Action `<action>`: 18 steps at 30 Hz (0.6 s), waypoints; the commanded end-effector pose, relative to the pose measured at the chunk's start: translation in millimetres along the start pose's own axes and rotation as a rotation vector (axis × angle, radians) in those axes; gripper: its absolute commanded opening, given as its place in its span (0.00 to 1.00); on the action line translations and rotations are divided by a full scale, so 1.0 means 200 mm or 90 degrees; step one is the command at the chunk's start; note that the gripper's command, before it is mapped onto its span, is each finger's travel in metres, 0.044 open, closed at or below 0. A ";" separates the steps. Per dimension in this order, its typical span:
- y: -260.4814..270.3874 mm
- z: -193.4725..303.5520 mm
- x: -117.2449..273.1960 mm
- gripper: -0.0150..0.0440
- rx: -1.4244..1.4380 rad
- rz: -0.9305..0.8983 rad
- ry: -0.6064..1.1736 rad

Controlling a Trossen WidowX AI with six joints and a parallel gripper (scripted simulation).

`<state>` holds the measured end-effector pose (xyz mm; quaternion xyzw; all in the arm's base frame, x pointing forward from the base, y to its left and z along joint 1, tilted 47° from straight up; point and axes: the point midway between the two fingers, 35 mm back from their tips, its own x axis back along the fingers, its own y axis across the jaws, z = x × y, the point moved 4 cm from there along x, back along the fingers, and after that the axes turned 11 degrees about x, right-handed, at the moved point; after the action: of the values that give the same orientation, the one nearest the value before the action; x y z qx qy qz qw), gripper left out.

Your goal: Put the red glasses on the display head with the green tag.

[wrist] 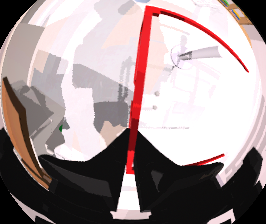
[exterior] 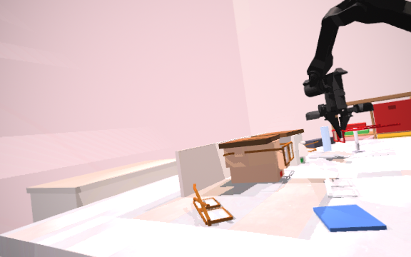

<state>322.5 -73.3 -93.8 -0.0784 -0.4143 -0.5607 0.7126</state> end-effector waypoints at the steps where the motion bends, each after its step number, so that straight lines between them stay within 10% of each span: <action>1: 0.00 -0.03 0.12 0.25 0.003 -0.004 -0.010; 18: 0.04 0.02 0.29 0.25 0.002 -0.003 -0.011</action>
<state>324.4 -113.4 -61.6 -0.0805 -0.4145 -0.5632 0.7103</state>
